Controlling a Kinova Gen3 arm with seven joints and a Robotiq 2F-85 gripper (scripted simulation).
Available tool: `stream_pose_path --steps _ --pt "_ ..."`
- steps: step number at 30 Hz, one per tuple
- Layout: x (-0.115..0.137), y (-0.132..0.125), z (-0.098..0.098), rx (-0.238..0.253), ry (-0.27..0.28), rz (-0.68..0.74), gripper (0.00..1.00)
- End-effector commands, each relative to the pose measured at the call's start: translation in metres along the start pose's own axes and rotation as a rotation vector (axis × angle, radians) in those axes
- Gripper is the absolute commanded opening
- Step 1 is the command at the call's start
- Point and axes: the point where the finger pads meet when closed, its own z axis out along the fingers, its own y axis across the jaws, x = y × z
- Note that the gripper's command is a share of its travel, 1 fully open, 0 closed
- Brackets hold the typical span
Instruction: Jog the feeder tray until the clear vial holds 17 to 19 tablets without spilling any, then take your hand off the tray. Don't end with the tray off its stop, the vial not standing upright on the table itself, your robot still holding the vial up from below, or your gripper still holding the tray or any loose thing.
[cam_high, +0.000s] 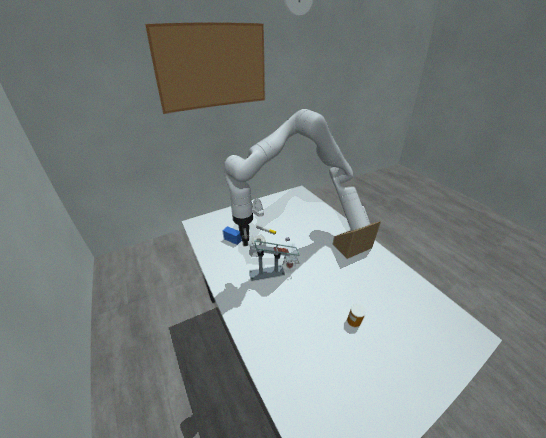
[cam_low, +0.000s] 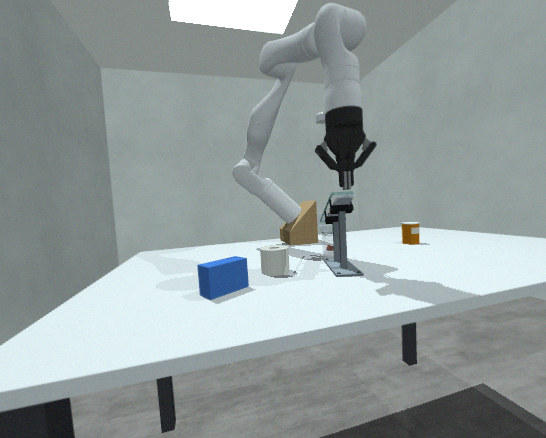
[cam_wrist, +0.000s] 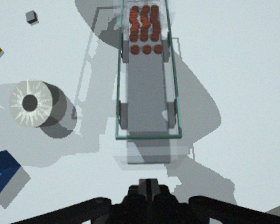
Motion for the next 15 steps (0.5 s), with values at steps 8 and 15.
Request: stream_pose_path --steps 8,15 --pt "0.026 0.001 0.006 0.0 0.001 -0.005 0.0" --pt "0.006 0.001 -0.002 0.0 0.001 -0.005 0.0"
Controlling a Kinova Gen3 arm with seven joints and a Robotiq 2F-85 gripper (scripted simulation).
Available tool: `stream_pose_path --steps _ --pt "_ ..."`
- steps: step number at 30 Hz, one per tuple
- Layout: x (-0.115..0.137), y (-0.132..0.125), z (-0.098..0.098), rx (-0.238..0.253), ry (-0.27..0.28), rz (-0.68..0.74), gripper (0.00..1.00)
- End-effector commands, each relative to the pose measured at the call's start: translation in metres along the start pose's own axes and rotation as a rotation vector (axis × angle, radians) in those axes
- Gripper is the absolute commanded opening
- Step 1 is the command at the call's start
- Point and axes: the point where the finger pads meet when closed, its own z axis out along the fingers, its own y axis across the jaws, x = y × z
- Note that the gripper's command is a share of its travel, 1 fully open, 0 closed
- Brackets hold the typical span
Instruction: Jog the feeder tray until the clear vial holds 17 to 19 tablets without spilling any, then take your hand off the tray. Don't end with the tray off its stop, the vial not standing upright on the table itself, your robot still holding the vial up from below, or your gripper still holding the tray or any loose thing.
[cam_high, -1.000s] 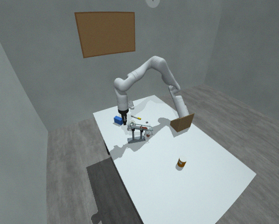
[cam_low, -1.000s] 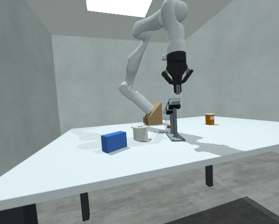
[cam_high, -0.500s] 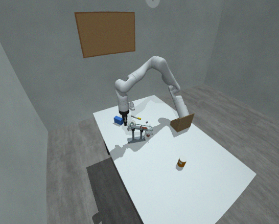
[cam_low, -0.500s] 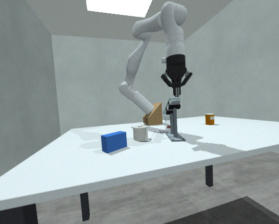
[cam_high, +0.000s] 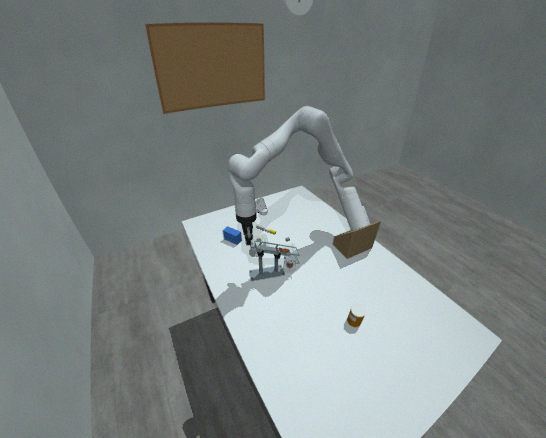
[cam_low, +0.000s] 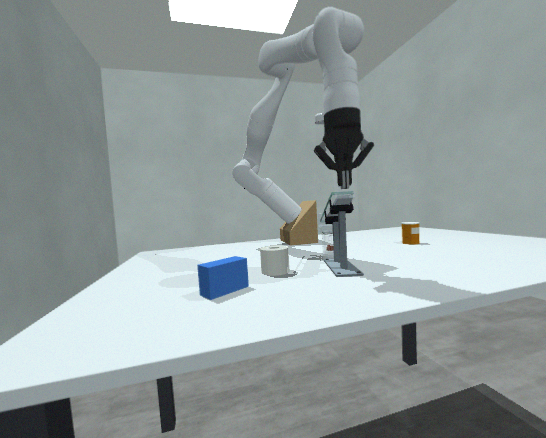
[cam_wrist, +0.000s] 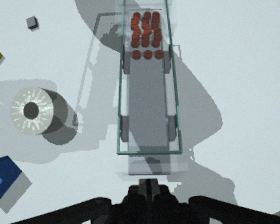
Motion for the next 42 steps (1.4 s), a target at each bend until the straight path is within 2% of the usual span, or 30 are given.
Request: stream_pose_path --steps 1,5,17,24,32,42 --pt "-0.01 0.001 -0.002 0.0 0.004 0.001 0.0" --pt "-0.02 0.001 -0.006 0.0 0.004 0.001 0.0" --pt "-0.02 0.001 -0.006 0.0 0.004 0.001 0.0" --pt "0.001 0.001 0.003 0.0 0.004 0.001 0.0" --pt "0.012 0.001 0.007 0.0 0.004 0.001 0.0" --pt "-0.014 0.001 -0.003 0.0 0.004 0.001 0.0"
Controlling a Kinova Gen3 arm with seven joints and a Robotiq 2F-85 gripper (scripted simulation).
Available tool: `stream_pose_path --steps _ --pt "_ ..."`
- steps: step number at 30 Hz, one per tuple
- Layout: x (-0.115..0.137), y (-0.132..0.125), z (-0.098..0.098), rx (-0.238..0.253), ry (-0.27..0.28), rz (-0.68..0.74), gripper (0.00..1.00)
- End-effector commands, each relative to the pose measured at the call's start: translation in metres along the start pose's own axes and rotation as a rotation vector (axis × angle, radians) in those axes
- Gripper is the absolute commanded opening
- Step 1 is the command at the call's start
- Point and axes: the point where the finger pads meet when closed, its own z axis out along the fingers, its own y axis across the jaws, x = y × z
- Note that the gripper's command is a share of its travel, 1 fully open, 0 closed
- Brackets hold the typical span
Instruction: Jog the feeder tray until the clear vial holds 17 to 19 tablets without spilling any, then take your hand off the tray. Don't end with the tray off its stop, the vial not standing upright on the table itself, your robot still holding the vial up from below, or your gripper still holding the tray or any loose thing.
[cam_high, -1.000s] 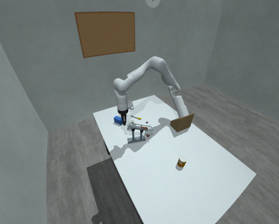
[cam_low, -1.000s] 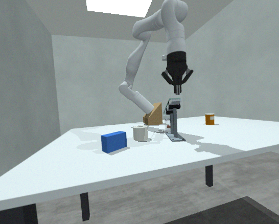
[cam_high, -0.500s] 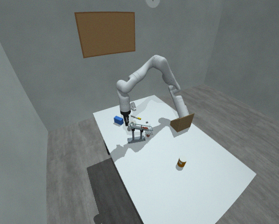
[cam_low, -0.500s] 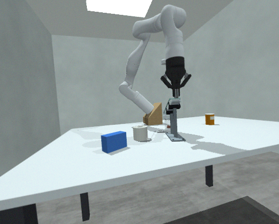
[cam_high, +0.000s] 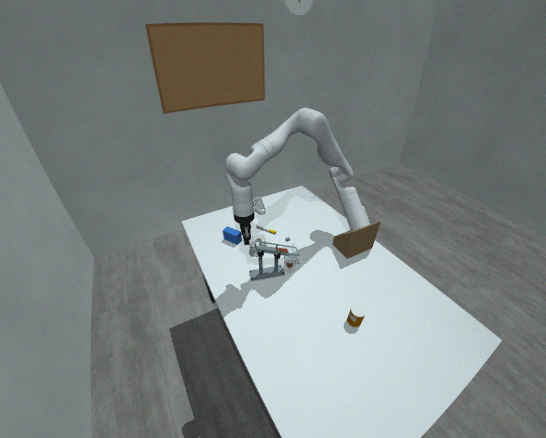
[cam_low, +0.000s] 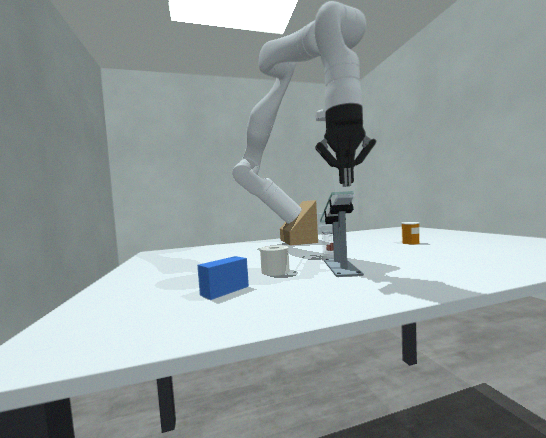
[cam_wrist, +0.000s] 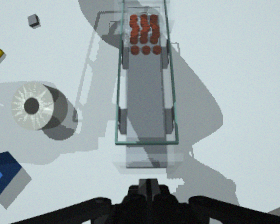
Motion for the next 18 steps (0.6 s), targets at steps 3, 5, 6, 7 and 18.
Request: stream_pose_path --steps 3,5,6,7,18 --pt "-0.0115 -0.0008 -0.0007 0.0 -0.001 0.005 0.0" --pt "-0.0131 -0.0008 -0.0014 0.0 -0.001 0.005 0.0" --pt "-0.0132 -0.0008 -0.0014 0.0 -0.001 0.005 0.0" --pt "-0.0132 -0.0008 -0.0014 0.0 -0.001 0.005 0.0" --pt "-0.0132 -0.0008 -0.0014 0.0 -0.001 0.005 0.0"
